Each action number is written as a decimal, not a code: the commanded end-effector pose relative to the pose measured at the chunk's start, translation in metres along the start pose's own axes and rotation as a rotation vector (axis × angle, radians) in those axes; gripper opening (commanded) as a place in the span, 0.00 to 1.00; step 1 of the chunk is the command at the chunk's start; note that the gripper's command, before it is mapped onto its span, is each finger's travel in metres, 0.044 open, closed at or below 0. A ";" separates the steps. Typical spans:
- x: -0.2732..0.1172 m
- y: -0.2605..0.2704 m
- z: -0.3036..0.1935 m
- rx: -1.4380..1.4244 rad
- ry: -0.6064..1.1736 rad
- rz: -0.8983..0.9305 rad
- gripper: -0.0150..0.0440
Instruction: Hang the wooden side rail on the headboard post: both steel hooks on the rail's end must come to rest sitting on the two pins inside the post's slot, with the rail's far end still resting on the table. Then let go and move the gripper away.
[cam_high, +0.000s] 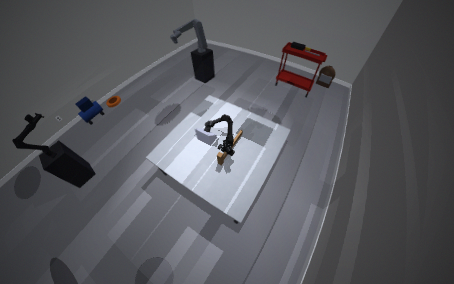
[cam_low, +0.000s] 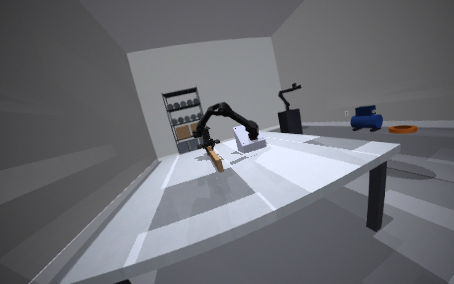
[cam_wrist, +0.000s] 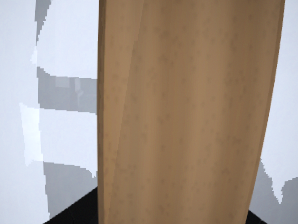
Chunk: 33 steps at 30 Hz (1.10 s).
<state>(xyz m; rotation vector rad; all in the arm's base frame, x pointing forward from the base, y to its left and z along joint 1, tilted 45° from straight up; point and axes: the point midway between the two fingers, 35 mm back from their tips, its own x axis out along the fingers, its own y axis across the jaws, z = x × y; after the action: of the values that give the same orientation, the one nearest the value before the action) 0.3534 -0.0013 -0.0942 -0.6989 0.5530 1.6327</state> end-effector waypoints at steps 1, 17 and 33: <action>0.000 -0.001 -0.003 0.003 0.010 -0.004 0.25; 0.000 0.000 0.000 0.001 0.000 0.000 0.70; -0.040 0.000 0.012 0.004 0.011 -0.003 1.00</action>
<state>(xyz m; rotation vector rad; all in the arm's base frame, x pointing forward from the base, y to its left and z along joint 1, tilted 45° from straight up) 0.3576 -0.0282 -0.0646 -0.7057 0.5598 1.6165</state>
